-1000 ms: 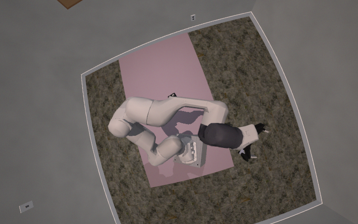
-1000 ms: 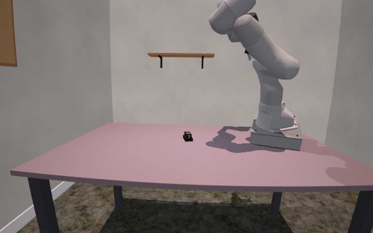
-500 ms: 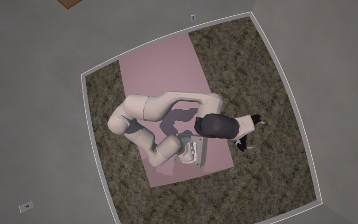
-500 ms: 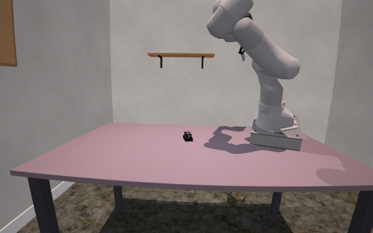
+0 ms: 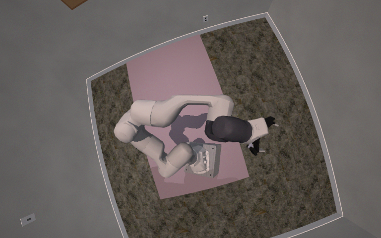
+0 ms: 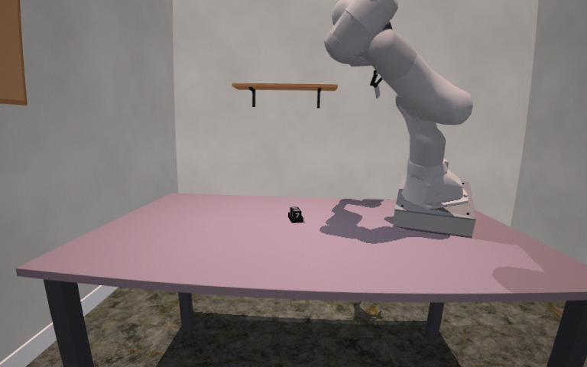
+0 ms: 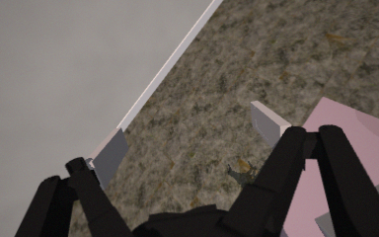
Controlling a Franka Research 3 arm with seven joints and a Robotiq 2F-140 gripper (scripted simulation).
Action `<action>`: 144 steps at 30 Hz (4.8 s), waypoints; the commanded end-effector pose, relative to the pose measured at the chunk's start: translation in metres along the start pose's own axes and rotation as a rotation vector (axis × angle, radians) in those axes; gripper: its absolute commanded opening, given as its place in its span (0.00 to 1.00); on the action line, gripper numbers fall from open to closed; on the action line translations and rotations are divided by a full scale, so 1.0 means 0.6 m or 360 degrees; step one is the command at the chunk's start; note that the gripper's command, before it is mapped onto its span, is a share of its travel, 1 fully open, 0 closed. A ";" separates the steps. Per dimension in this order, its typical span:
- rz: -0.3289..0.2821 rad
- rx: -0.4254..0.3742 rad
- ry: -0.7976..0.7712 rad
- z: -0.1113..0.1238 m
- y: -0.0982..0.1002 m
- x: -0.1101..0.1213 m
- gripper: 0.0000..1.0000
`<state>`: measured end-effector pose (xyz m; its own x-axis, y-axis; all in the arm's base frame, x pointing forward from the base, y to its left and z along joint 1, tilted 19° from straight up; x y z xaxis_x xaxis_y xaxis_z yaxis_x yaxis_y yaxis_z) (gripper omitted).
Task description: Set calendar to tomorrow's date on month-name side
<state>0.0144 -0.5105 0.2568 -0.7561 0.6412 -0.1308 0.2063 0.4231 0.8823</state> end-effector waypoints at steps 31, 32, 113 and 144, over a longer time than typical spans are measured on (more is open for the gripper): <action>-0.0005 -0.0425 -0.0467 0.321 0.078 -0.135 1.00; -0.0005 -0.0425 -0.0467 0.321 0.078 -0.135 1.00; 0.0732 -0.1094 -0.0756 1.070 0.313 0.009 1.00; 0.0547 -0.1183 -0.0294 1.075 0.304 0.009 1.00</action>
<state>0.4478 -0.0168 0.1266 -0.4666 0.8551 0.2262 -0.1017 -0.3059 0.9466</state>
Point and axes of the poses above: the point where the finger pads meet when closed, its own y axis back along the fingers, its own x axis across the jaws, z = x × y, the point moved 2 cm from there along y, back along the fingers, and after that the axes turned 1 degree about y, right-handed, at the moved point
